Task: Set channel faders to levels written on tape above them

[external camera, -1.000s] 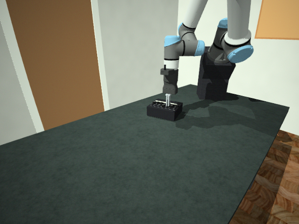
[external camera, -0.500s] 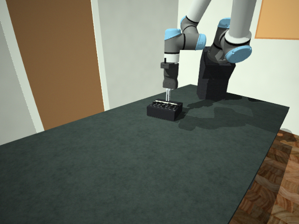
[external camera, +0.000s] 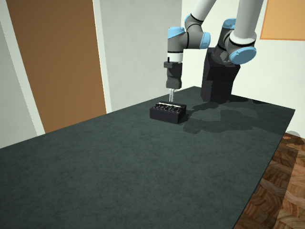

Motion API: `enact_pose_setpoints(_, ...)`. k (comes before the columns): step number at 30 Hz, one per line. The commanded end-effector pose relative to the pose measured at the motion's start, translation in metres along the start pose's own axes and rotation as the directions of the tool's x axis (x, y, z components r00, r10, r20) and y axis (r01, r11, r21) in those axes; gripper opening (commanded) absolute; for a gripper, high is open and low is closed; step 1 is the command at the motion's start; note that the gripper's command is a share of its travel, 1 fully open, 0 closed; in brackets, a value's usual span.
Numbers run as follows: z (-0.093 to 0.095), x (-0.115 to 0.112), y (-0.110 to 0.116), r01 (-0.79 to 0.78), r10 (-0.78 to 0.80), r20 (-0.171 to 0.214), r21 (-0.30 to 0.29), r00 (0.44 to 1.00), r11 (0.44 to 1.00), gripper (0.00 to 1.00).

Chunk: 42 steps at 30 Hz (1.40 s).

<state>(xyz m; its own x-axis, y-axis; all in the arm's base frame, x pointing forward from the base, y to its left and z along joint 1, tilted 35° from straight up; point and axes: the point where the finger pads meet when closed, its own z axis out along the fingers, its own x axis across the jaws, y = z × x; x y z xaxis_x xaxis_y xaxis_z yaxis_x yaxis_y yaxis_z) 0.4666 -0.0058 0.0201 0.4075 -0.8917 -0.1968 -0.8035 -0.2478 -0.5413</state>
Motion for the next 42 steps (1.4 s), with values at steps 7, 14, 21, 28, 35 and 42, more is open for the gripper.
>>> enact_pose_setpoints(7,-0.003,0.000,0.000,0.000,0.000,0.000,0.000,1.000,1.000,1.00)
enact_pose_setpoints(14,-0.016,0.000,0.000,0.000,0.000,0.000,0.000,1.000,1.000,1.00)
enact_pose_setpoints(21,-0.032,0.000,0.000,0.000,0.000,0.000,0.000,1.000,1.000,1.00)
enact_pose_setpoints(28,-0.057,0.000,0.000,0.000,0.000,0.000,0.000,1.000,1.000,1.00)
enact_pose_setpoints(35,-0.071,0.000,0.000,0.000,0.000,0.000,0.000,1.000,1.000,1.00)
enact_pose_setpoints(42,-0.080,0.000,0.000,0.000,0.000,0.000,0.000,1.000,1.000,1.00)
